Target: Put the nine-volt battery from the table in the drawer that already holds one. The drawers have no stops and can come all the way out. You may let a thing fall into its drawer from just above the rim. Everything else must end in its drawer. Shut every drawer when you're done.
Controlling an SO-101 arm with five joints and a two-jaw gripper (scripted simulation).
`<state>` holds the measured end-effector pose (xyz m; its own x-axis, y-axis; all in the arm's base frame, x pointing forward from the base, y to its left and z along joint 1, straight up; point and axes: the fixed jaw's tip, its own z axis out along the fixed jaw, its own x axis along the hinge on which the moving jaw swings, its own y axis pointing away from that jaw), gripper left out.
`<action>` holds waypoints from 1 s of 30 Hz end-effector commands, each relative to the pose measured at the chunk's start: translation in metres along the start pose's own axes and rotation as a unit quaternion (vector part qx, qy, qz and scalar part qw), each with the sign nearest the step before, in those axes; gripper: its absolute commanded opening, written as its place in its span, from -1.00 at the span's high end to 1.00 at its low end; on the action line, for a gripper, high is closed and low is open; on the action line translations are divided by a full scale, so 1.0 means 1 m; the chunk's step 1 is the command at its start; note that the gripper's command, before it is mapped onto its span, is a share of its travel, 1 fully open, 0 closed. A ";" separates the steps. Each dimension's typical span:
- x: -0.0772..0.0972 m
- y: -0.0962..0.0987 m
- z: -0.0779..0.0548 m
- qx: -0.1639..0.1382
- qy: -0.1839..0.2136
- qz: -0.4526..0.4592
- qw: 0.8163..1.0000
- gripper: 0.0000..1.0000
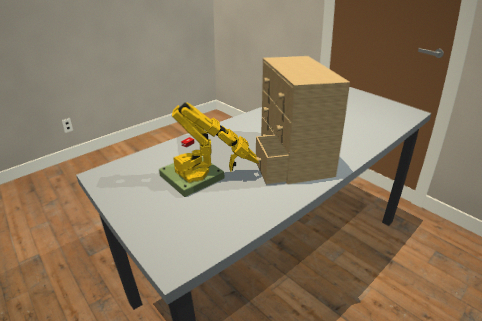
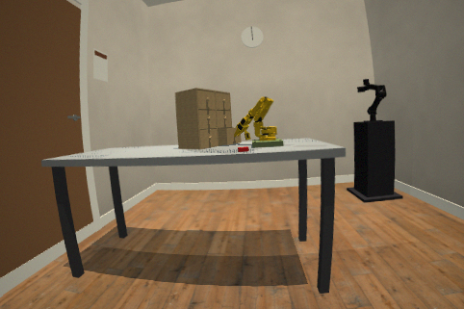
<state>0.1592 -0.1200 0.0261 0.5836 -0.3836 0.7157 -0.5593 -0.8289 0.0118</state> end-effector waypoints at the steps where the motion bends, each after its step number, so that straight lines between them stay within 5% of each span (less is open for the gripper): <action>1: -0.001 0.005 -0.003 -0.010 0.001 0.015 1.000 1.00; 16: -0.001 0.005 -0.003 -0.010 0.001 0.015 1.000 1.00; 30: -0.001 0.005 -0.003 -0.010 0.001 0.015 1.000 0.78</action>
<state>0.1579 -0.1195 0.0262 0.5837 -0.3854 0.7147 -0.5606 -0.8280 0.0114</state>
